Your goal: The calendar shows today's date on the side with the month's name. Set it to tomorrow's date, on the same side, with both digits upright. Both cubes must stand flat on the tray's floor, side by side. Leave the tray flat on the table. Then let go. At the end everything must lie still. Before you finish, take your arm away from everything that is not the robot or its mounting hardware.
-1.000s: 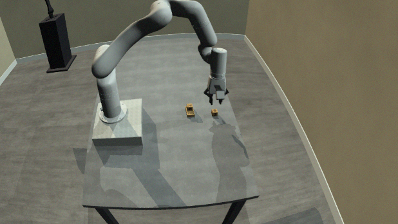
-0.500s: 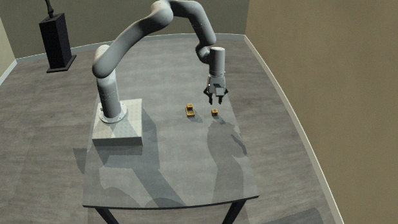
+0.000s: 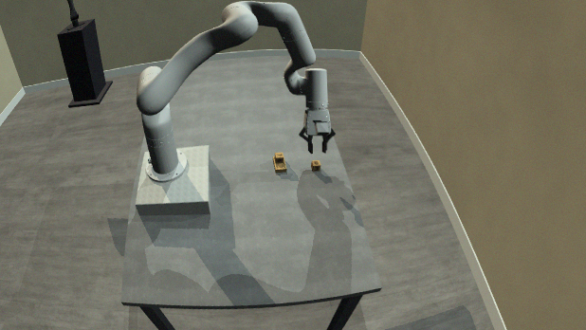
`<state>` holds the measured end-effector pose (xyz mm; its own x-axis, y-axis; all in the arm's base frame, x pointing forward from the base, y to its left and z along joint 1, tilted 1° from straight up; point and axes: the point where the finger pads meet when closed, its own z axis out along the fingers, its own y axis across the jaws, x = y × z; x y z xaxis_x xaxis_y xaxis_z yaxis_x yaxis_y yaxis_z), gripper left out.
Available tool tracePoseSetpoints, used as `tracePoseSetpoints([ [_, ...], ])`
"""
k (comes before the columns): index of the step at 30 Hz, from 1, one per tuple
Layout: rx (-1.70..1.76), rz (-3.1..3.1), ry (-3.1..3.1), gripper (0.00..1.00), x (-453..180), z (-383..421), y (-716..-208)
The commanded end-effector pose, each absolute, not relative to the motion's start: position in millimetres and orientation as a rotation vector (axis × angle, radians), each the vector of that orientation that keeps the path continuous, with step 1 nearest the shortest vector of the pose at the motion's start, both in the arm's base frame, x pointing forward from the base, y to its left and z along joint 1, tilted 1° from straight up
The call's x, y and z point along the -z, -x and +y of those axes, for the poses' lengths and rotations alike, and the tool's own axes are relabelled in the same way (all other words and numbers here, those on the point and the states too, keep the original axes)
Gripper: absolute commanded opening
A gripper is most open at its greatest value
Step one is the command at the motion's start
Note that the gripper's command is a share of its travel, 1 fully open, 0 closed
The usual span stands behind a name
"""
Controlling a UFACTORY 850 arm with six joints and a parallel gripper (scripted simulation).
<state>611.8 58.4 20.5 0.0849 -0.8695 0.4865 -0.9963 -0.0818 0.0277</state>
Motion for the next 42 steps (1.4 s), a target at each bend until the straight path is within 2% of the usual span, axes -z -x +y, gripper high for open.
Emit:
tracePoseSetpoints([
  [1,-0.58,-1.786,-1.957,0.49,-19.0,60.2,-611.4],
  [23,-0.868,-1.576,-1.733,0.49,-15.9,65.6,-612.4],
  [42,-0.872,-1.573,-1.73,0.49,-15.7,65.8,-612.4],
])
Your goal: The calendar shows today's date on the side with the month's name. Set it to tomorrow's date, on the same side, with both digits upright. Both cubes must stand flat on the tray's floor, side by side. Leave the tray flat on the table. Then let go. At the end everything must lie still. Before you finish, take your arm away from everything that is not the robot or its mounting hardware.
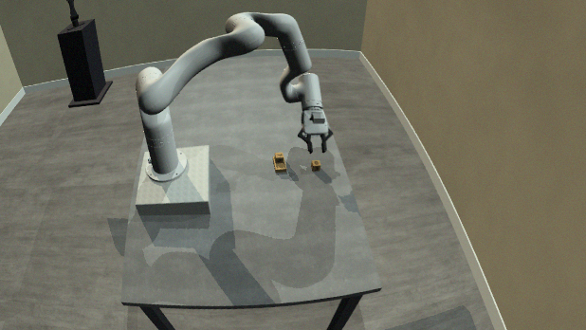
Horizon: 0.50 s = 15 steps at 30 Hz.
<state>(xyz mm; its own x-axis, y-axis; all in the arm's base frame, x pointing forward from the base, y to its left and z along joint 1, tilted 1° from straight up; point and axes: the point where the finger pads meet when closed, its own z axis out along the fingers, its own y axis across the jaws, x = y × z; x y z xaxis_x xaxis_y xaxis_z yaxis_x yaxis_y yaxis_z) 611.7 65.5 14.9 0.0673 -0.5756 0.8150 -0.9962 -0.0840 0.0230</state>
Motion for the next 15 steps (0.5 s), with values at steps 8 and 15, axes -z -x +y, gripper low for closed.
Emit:
tracePoseSetpoints([
  [8,-0.872,-1.573,-1.73,0.49,-12.6,65.8,-612.4],
  [15,-0.872,-1.573,-1.73,0.49,-5.2,65.8,-612.2],
])
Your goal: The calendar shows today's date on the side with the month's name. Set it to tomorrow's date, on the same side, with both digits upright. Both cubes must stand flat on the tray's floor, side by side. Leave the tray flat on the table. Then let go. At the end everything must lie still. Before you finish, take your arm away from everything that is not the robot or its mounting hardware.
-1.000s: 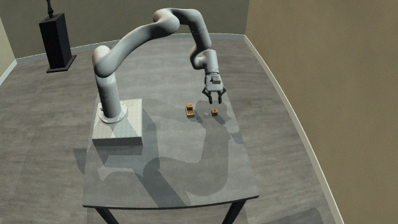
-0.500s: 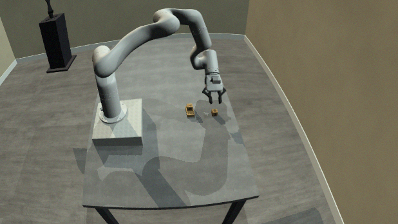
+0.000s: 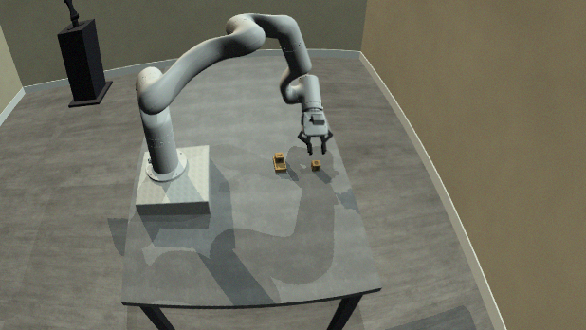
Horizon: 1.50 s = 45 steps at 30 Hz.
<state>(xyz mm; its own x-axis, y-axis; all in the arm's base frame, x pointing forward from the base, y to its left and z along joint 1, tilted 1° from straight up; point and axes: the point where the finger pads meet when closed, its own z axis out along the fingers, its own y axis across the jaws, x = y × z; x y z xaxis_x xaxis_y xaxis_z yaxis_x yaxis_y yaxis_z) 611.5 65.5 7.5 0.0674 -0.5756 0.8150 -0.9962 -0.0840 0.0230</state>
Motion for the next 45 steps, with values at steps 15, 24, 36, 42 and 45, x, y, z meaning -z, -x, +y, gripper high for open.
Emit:
tracePoseSetpoints([
  [15,-0.872,-1.573,-1.73,0.49,17.8,65.9,-611.7],
  [24,-0.872,-1.573,-1.73,0.49,31.4,66.0,-611.4],
  [36,-0.872,-1.573,-1.73,0.49,46.6,66.1,-611.1],
  [42,-0.872,-1.573,-1.73,0.49,51.7,66.1,-611.0],
  [45,-0.872,-1.573,-1.73,0.49,53.1,66.1,-610.9],
])
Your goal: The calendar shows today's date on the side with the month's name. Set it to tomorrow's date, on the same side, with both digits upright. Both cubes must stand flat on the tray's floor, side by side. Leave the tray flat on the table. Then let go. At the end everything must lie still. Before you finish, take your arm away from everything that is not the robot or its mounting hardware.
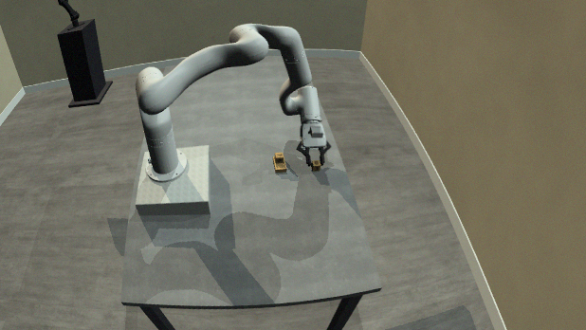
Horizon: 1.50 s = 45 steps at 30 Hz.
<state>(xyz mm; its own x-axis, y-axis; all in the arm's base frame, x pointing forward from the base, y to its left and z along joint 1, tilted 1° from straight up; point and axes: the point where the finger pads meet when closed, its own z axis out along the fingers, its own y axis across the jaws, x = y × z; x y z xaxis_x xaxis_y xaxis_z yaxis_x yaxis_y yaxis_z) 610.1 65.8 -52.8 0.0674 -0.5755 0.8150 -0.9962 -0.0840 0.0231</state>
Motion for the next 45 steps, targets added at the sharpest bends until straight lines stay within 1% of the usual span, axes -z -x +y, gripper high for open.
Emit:
tracePoseSetpoints([
  [1,-0.872,-1.573,-1.73,0.49,53.4,66.1,-610.9],
  [44,-0.872,-1.573,-1.73,0.49,54.1,66.1,-610.9],
  [45,-0.872,-1.573,-1.73,0.29,54.1,66.1,-610.9],
])
